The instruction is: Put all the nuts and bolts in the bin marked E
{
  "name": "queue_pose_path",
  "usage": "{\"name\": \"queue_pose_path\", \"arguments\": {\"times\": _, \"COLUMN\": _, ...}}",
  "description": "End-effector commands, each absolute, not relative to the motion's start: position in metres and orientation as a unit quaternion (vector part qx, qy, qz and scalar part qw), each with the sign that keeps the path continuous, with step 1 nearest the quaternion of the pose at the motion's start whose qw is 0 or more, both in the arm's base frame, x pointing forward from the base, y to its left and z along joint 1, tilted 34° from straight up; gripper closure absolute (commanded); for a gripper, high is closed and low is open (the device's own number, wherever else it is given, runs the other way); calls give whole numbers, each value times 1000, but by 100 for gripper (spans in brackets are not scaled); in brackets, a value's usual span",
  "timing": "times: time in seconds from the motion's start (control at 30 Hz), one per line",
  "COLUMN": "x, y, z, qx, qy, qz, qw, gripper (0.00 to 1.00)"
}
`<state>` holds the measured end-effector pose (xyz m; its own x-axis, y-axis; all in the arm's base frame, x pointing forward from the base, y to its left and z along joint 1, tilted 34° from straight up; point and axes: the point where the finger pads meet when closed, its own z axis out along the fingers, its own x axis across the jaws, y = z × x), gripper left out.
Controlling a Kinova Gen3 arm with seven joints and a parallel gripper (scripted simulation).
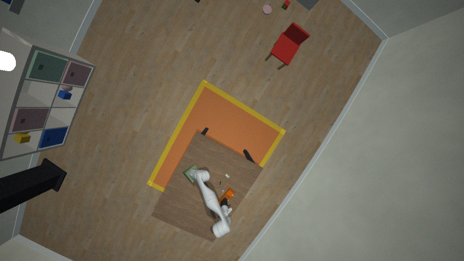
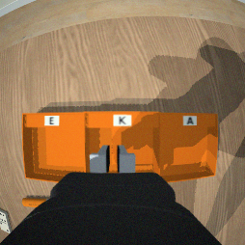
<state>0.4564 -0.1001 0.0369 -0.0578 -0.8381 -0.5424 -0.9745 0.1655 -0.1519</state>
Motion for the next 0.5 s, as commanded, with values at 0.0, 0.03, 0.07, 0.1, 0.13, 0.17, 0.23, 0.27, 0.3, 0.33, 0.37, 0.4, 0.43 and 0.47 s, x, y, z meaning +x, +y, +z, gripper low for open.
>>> {"name": "queue_pose_path", "arguments": {"times": 0.0, "x": 457, "y": -105, "z": 41, "qx": -632, "qy": 717, "qz": 125, "qw": 265, "gripper": 69}}
{"name": "queue_pose_path", "arguments": {"times": 0.03, "x": 456, "y": -105, "z": 42, "qx": -632, "qy": 717, "qz": 125, "qw": 265, "gripper": 69}}
{"name": "queue_pose_path", "arguments": {"times": 0.07, "x": 456, "y": -106, "z": 43, "qx": -632, "qy": 717, "qz": 125, "qw": 265, "gripper": 69}}
{"name": "queue_pose_path", "arguments": {"times": 0.1, "x": 456, "y": -107, "z": 44, "qx": -632, "qy": 717, "qz": 125, "qw": 265, "gripper": 69}}
{"name": "queue_pose_path", "arguments": {"times": 0.13, "x": 455, "y": -107, "z": 46, "qx": -632, "qy": 717, "qz": 125, "qw": 265, "gripper": 69}}
{"name": "queue_pose_path", "arguments": {"times": 0.17, "x": 455, "y": -108, "z": 47, "qx": -632, "qy": 717, "qz": 125, "qw": 265, "gripper": 69}}
{"name": "queue_pose_path", "arguments": {"times": 0.23, "x": 455, "y": -109, "z": 49, "qx": -632, "qy": 717, "qz": 125, "qw": 265, "gripper": 69}}
{"name": "queue_pose_path", "arguments": {"times": 0.27, "x": 454, "y": -110, "z": 50, "qx": -632, "qy": 717, "qz": 125, "qw": 265, "gripper": 69}}
{"name": "queue_pose_path", "arguments": {"times": 0.3, "x": 453, "y": -112, "z": 53, "qx": -632, "qy": 717, "qz": 125, "qw": 265, "gripper": 69}}
{"name": "queue_pose_path", "arguments": {"times": 0.33, "x": 452, "y": -114, "z": 57, "qx": -632, "qy": 717, "qz": 125, "qw": 265, "gripper": 69}}
{"name": "queue_pose_path", "arguments": {"times": 0.37, "x": 452, "y": -116, "z": 60, "qx": -632, "qy": 717, "qz": 125, "qw": 265, "gripper": 69}}
{"name": "queue_pose_path", "arguments": {"times": 0.4, "x": 452, "y": -116, "z": 60, "qx": -632, "qy": 717, "qz": 125, "qw": 265, "gripper": 69}}
{"name": "queue_pose_path", "arguments": {"times": 0.43, "x": 452, "y": -116, "z": 60, "qx": -632, "qy": 717, "qz": 125, "qw": 265, "gripper": 69}}
{"name": "queue_pose_path", "arguments": {"times": 0.47, "x": 451, "y": -118, "z": 63, "qx": -632, "qy": 717, "qz": 125, "qw": 265, "gripper": 69}}
